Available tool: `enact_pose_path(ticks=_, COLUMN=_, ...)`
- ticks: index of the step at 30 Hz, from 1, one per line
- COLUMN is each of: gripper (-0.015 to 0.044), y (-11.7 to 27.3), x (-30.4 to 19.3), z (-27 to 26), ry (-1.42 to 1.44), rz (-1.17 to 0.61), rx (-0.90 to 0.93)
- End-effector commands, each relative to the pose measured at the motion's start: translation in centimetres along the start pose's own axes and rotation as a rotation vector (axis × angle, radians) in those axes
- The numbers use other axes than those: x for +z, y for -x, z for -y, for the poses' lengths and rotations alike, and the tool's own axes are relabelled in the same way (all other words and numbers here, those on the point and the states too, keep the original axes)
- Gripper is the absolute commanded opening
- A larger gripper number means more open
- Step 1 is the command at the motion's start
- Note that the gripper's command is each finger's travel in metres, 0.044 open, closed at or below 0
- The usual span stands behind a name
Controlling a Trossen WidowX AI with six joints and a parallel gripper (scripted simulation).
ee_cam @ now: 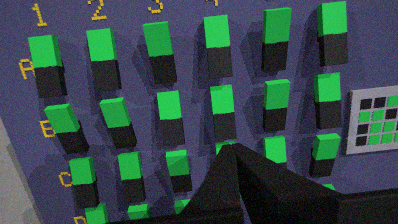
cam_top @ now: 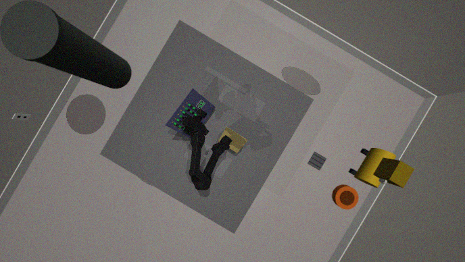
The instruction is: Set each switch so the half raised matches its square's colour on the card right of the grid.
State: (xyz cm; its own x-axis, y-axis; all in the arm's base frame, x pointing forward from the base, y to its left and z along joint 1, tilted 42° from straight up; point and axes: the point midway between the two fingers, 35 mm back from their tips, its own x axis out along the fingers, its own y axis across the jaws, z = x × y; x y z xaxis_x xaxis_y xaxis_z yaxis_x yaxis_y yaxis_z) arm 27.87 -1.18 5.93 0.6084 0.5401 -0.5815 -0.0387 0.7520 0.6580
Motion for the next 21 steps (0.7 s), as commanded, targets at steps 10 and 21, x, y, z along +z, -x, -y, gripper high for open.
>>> enact_pose_path(ticks=10, gripper=0.0, y=-1.8, x=-0.3, z=0.1, ry=-0.012, rz=0.007, rx=-0.001)
enact_pose_path(ticks=21, gripper=0.0, y=-3.2, x=-0.3, z=0.1, ry=-0.012, rz=0.007, rx=-0.001)
